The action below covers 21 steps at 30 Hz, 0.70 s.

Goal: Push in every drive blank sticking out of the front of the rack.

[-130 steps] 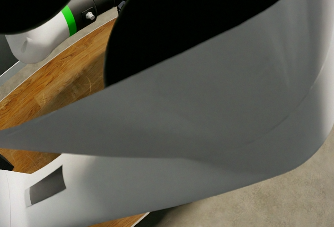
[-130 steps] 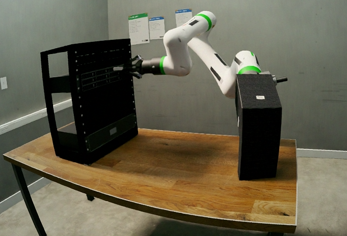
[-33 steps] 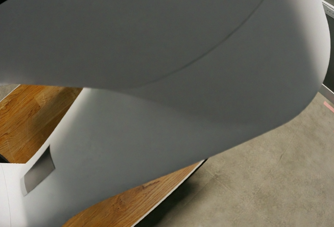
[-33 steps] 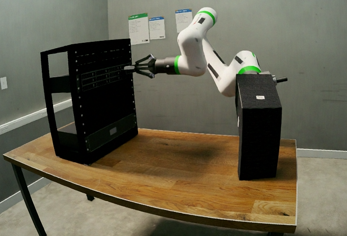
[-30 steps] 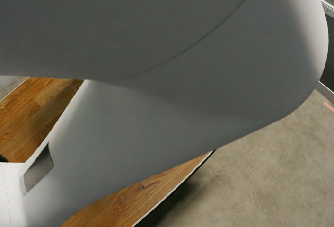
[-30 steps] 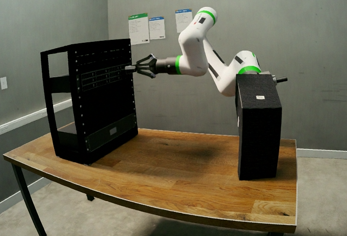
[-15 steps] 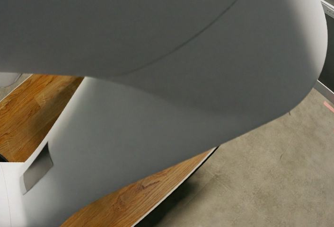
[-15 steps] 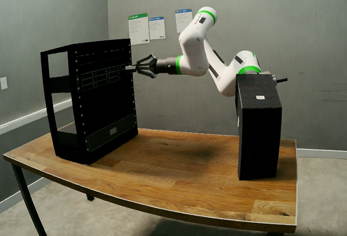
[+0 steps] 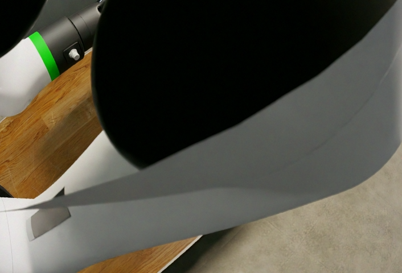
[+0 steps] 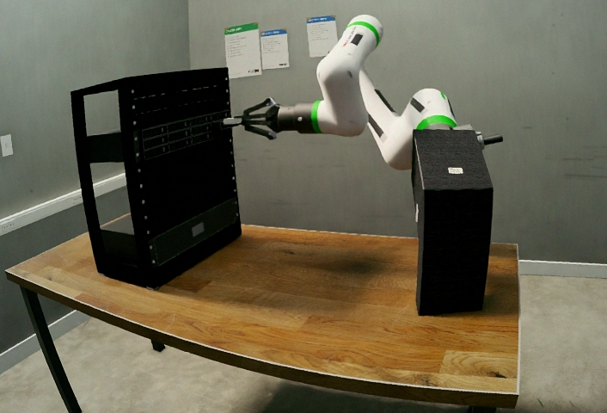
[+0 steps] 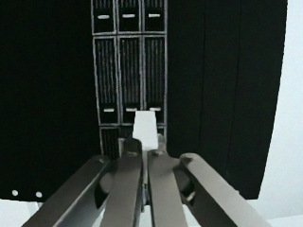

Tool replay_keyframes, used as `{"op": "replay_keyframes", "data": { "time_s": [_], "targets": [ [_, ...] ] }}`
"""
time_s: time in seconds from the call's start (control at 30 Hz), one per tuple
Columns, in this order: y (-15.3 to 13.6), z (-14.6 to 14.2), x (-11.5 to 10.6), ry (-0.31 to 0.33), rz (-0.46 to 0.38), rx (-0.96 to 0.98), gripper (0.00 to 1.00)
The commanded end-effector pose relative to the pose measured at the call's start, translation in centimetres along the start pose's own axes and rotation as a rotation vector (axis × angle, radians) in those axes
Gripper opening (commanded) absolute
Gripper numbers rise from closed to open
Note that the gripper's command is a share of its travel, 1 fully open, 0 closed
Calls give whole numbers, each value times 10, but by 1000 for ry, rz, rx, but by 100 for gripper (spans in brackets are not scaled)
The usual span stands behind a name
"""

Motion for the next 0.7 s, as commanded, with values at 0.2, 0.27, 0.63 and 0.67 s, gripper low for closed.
{"op": "replay_keyframes", "data": {
  "time_s": [0.2, 0.27, 0.63, 0.67],
  "targets": [
    [-43, -21, 0, -2, 1, 1, 10],
    [-53, -27, 0, -2, 1, 1, 10],
    [-86, -44, 0, -2, 1, 1, 10],
    [-87, -45, 0, -2, 1, 1, 10]
  ]
}}
Point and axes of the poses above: the point where the finger pads meet when closed, its own x axis out along the fingers, its own z axis across the jaws, y = z × x, the point moved 9 cm from there along -x, back along the fingers
